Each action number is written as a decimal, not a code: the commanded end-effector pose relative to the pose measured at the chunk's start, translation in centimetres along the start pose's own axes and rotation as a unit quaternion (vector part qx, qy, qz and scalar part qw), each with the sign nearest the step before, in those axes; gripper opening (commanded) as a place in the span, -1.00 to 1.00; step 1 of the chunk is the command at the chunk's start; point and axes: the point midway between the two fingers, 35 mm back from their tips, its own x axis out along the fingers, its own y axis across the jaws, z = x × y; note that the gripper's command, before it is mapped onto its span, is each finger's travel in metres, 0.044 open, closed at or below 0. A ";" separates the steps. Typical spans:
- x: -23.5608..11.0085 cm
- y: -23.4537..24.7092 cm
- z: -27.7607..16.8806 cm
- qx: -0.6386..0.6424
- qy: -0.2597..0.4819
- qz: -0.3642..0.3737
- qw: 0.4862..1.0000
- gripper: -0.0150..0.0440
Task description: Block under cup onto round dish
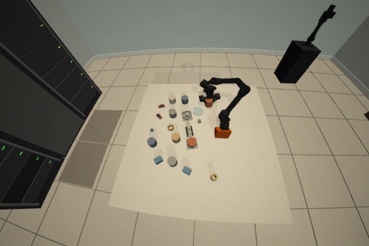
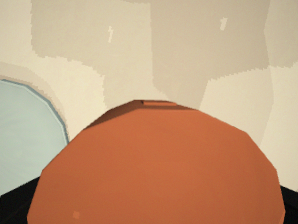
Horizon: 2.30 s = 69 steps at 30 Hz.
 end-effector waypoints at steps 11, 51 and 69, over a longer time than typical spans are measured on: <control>3.6 -0.1 -0.2 -0.003 0.000 0.000 1.000 -0.49; -0.3 -0.1 -0.2 -0.003 0.001 0.001 1.000 1.00; -3.0 13.3 -2.3 0.003 0.036 0.030 0.999 0.39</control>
